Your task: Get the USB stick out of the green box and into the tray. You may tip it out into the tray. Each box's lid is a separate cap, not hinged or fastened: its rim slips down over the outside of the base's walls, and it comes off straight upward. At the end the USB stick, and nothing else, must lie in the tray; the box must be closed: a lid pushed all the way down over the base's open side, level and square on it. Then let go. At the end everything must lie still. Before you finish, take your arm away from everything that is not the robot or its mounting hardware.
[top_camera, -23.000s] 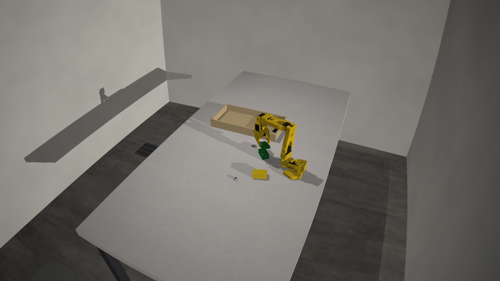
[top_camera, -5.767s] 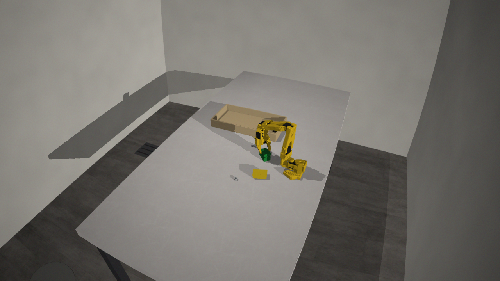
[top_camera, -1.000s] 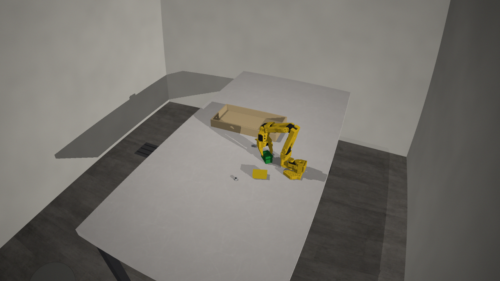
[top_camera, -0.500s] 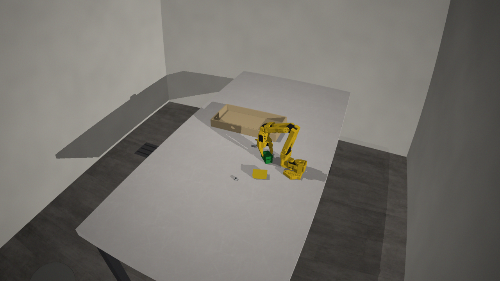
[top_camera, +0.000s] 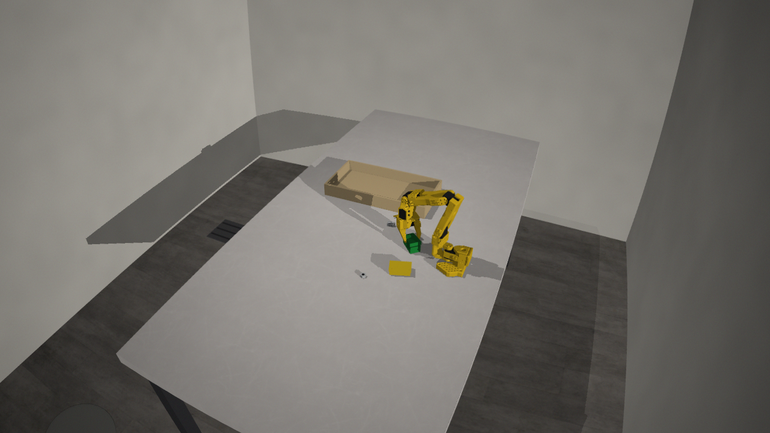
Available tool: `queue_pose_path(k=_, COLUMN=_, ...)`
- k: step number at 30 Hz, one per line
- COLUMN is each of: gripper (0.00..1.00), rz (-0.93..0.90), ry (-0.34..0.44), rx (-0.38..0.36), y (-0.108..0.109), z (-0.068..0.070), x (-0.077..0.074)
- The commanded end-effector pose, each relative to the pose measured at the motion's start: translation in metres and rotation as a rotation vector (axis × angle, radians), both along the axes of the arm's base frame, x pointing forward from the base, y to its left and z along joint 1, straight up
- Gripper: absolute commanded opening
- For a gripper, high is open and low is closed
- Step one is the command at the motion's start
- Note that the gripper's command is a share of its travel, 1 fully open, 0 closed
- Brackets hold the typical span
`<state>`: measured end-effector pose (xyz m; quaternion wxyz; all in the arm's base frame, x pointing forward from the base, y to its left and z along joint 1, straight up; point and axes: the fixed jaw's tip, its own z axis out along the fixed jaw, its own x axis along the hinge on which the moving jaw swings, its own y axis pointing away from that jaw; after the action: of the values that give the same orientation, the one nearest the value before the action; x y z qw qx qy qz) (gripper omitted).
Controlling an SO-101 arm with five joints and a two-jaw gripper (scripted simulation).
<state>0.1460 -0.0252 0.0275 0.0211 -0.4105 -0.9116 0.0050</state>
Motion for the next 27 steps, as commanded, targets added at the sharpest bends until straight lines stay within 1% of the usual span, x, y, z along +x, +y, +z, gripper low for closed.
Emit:
queue_pose_path(k=1, gripper=0.21, rz=-0.004, ry=-0.042, rx=-0.008, y=0.0004, z=0.0041, x=0.005)
queue_pose_path(k=15, gripper=0.21, rz=-0.004, ry=-0.042, rx=-0.008, y=0.0004, z=0.004, x=0.0049)
queue_pose_path(k=27, gripper=0.21, rz=-0.004, ry=-0.042, rx=-0.008, y=0.005, z=0.0021, x=0.0)
